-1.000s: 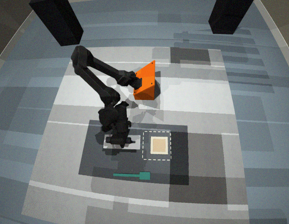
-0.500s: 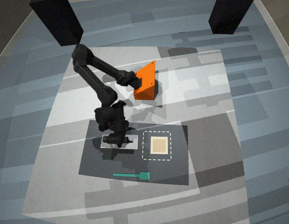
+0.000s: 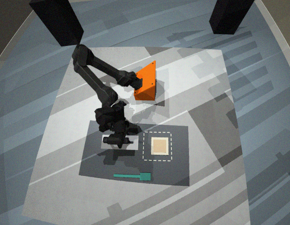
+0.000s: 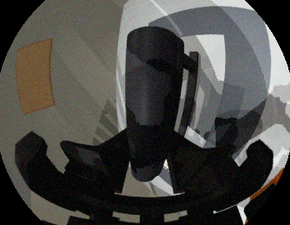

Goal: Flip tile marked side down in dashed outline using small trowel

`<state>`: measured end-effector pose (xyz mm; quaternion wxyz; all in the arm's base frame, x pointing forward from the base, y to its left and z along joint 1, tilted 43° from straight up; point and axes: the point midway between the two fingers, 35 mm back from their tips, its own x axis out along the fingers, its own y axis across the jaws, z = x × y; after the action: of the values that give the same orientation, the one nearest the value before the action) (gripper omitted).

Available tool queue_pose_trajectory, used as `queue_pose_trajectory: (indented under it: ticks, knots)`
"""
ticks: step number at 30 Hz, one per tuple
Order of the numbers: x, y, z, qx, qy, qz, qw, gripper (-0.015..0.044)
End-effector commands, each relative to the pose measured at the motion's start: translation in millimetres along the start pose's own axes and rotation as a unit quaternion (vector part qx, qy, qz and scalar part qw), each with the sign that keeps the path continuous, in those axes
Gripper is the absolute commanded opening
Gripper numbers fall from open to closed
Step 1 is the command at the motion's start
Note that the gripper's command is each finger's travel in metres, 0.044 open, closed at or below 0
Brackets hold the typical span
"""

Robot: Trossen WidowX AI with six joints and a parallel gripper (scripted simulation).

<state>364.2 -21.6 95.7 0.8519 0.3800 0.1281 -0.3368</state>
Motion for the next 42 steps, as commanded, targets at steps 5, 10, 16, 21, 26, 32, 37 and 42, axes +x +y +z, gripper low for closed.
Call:
queue_pose_trajectory:
  ticks: [5,10,16,21,26,32,37,42]
  knots:
    - [0,4,1,0.000,0.001,0.005,1.000,0.0000]
    - [0,3,1,0.000,0.001,0.004,1.000,0.0000]
    - [0,0,0,0.000,0.000,0.000,1.000,0.0000]
    - [11,-3,11,-0.047,0.026,-0.021,0.998,0.0000]
    - [23,-9,29,-0.108,0.067,-0.047,0.991,0.0000]
    - [32,-20,52,-0.170,0.123,-0.066,0.975,0.0000]
    - [33,-30,73,-0.212,0.172,-0.072,0.959,0.0000]
    - [30,-41,94,-0.244,0.220,-0.069,0.942,0.0000]
